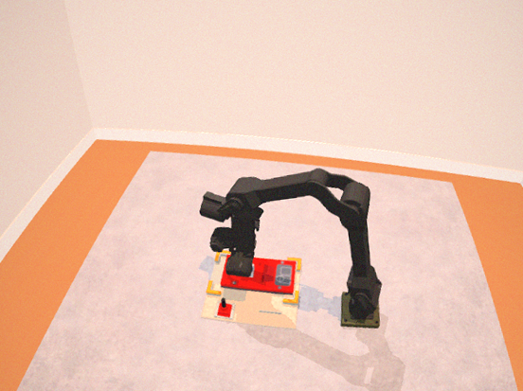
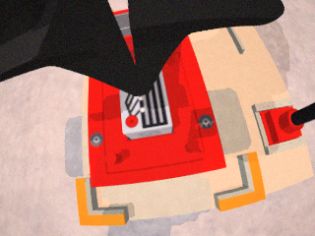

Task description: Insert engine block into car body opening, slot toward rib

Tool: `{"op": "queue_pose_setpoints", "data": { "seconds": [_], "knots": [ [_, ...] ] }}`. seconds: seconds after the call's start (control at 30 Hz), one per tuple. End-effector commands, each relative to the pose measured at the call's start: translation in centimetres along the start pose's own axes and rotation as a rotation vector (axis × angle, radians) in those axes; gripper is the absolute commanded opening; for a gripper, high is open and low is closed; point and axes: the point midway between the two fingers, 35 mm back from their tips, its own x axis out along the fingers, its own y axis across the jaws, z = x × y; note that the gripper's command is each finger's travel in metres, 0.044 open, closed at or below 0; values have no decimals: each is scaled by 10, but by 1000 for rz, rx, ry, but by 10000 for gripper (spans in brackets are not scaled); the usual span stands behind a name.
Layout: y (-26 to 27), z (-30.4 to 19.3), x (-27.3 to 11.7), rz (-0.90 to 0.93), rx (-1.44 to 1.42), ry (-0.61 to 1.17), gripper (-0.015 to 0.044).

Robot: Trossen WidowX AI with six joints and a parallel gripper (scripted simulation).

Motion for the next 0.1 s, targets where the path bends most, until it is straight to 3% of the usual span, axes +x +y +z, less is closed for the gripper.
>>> {"op": "queue_pose_setpoints", "data": {
  "seconds": [0.0,0.07],
  "knots": [
    [-1,0,0,-6,5,2,0],
    [-1,0,0,-6,5,2,0]
  ]
}}
